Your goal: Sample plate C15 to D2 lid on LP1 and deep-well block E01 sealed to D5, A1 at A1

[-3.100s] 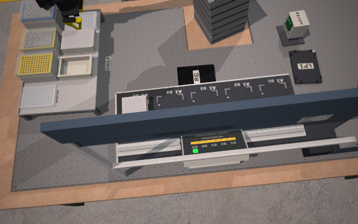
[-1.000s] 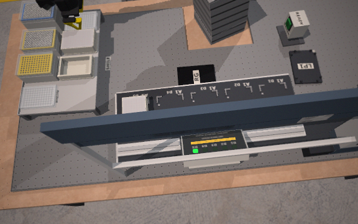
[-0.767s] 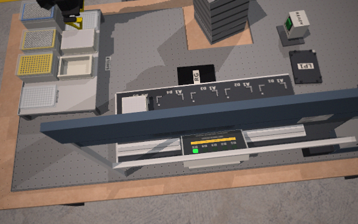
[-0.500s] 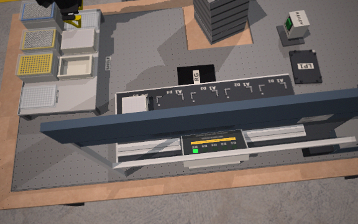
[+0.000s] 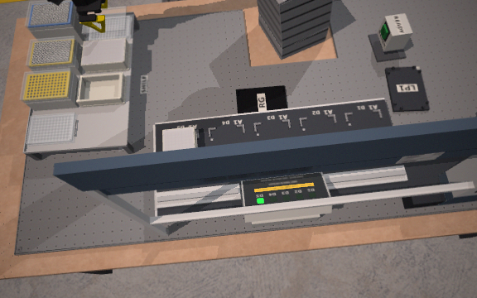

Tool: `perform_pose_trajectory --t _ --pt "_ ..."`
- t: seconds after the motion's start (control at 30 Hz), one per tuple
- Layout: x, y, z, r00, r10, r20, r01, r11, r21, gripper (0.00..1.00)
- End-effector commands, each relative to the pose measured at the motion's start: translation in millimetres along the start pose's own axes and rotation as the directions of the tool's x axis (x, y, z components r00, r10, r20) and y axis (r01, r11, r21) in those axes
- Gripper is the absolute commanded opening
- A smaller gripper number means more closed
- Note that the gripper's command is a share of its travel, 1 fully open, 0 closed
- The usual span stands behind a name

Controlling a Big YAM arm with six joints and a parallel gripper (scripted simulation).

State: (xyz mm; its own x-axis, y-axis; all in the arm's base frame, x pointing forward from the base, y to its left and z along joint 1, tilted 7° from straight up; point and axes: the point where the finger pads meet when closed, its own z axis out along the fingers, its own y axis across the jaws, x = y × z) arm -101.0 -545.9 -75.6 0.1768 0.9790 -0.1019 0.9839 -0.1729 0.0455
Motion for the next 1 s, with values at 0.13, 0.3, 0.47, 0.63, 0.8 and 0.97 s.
perform_pose_trajectory --t 0.13,0.3,0.47,0.63,0.8,0.97 --pt "-18 -1 -37.0 0.998 -0.009 0.057 0.009 1.000 0.002 0.00" --pt "-17 -3 -45.5 0.998 -0.006 0.057 0.006 1.000 0.002 0.00" --pt "-18 -5 -55.0 0.998 -0.003 0.060 0.003 1.000 0.002 0.00" --pt "-20 -6 -61.3 0.998 -0.001 0.065 0.001 1.000 0.002 0.00" --pt "-24 -6 -72.6 0.997 -0.001 0.074 0.001 1.000 0.003 0.00" --pt "-30 -6 -85.3 0.996 -0.002 0.088 0.002 1.000 0.003 0.00"
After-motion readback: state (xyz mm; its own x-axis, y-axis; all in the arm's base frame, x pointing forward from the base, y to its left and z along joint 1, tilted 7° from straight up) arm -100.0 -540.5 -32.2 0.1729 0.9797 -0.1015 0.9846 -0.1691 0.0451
